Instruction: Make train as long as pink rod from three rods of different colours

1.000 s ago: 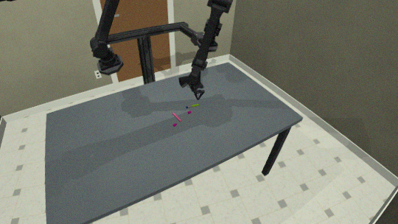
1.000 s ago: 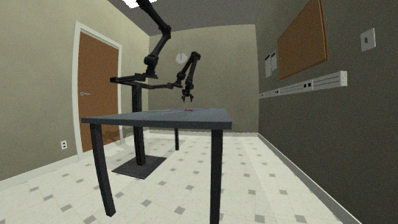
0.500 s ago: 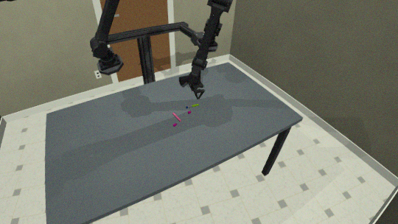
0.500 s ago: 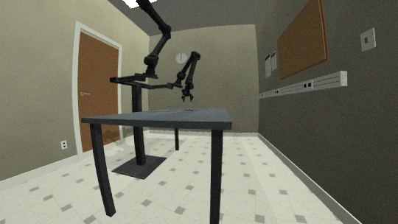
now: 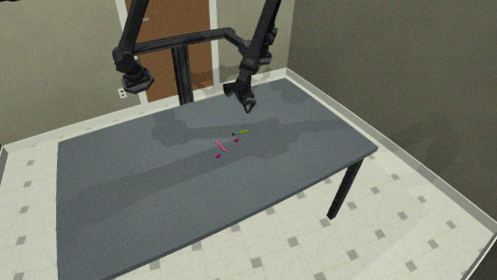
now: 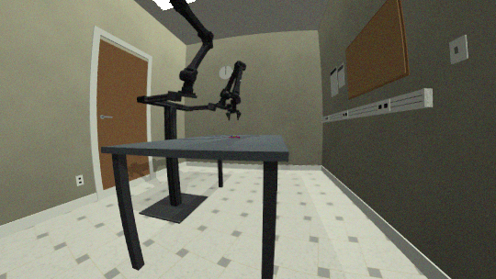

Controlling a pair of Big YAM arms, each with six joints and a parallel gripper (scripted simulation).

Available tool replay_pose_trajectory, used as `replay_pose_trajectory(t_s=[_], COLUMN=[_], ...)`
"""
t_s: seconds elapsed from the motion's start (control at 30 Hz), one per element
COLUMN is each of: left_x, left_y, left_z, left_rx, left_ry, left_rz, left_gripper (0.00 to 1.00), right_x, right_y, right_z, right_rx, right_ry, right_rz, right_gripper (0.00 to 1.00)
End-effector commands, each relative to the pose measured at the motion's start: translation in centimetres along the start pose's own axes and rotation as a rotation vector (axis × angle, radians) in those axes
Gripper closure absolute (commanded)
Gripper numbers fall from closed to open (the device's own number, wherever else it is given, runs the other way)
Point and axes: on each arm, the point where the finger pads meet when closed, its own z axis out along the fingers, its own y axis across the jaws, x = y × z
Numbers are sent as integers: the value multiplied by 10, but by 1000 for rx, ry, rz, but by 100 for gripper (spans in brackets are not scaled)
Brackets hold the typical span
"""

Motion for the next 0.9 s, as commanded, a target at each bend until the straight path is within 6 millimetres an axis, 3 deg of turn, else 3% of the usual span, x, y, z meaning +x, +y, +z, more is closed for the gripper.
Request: replay_pose_trajectory(t_s=[0.0,0.13,0.87], left_x=[-5,-5,-4], left_y=[4,3,4], left_z=[-24,-34,-34], left_rx=[-12,-12,-8], left_ry=[-5,-5,-3], left_rz=[-8,-8,-9], left_gripper=[0,0,0], right_x=[-24,-24,-24], right_y=[-11,-11,-11], right_z=[-8,-8,-8], right_rx=[24,24,24], right_ry=[-61,-61,-61], right_rz=[10,10,10], right_gripper=[0,0,0])
